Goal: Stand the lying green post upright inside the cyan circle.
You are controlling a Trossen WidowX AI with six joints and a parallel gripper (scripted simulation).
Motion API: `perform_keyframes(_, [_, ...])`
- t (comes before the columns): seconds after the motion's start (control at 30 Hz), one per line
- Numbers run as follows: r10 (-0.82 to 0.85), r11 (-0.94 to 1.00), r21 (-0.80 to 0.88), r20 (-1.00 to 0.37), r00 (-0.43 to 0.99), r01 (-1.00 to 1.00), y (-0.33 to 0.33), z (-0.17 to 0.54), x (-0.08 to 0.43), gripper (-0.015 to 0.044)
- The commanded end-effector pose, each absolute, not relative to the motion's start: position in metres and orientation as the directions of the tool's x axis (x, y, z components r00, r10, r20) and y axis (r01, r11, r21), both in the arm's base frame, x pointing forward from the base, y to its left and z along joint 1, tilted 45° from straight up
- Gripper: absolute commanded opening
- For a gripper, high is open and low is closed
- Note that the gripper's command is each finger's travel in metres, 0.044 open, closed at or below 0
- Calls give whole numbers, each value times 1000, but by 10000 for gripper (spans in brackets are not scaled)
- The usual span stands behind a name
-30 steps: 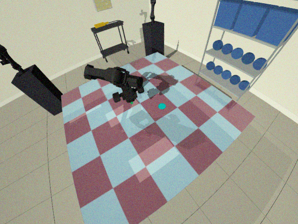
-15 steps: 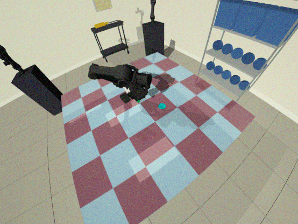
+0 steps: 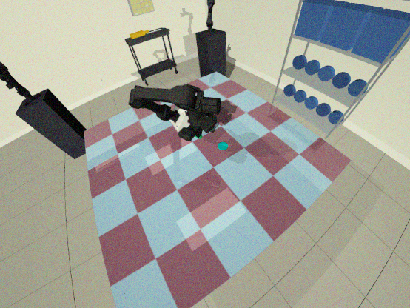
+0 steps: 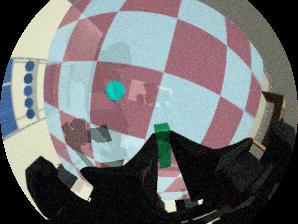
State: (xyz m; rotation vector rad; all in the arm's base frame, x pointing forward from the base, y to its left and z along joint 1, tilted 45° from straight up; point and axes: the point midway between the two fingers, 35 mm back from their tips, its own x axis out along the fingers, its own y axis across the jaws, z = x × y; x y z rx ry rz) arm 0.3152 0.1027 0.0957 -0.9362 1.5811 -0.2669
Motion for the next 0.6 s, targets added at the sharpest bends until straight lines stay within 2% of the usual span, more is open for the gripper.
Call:
perform_keyframes(0.0, [-684, 621, -614, -728, 45, -486, 114, 86, 320, 23])
perform_keyframes(0.57, [-686, 462, -484, -726, 46, -743, 151, 48, 329, 23])
